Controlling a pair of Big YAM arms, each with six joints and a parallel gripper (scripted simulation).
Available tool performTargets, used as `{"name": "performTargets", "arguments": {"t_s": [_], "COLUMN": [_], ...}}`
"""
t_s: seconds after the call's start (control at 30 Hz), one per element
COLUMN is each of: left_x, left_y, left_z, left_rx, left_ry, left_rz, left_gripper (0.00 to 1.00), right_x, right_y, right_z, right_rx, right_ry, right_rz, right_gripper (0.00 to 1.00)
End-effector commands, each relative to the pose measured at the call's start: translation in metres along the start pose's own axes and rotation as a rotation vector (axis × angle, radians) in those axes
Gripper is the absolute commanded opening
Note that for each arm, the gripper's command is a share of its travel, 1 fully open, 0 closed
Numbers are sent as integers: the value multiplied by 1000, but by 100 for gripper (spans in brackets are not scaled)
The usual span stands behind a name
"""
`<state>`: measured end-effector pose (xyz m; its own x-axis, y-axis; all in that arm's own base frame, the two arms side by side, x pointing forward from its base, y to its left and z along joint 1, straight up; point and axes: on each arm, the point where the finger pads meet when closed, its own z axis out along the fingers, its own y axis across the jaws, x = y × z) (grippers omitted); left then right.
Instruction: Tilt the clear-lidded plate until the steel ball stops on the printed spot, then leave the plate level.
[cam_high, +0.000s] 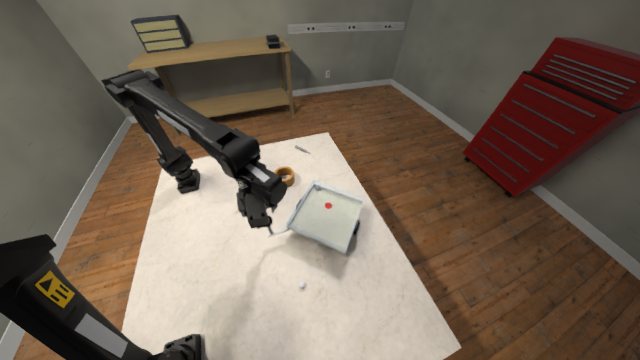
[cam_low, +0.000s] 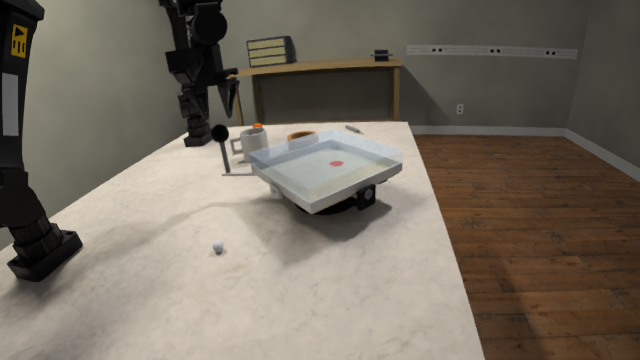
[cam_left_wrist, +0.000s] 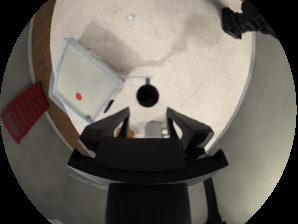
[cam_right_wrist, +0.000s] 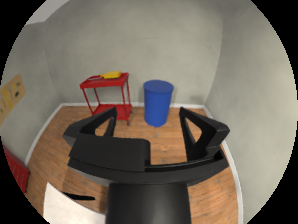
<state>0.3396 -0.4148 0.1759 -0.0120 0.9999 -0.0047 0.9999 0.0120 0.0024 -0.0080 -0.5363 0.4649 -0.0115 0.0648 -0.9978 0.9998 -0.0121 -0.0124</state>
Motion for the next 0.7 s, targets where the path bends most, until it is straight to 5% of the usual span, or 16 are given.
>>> {"name": "performTargets", "arguments": {"t_s": [0.0, 0.67], "left_x": [-14, -15], "left_y": [2, 3], "left_z": [4, 4], "left_rx": [-11, -15], "left_ry": [-11, -15], "left_rz": [-2, -2], "left_gripper": [57, 57], "right_x": [-36, -36], "right_y": [-8, -8], "right_z": [6, 6], "right_rx": [15, 15], "right_ry": [-65, -65], "right_rz": [13, 13], "right_gripper": [100, 100]}}
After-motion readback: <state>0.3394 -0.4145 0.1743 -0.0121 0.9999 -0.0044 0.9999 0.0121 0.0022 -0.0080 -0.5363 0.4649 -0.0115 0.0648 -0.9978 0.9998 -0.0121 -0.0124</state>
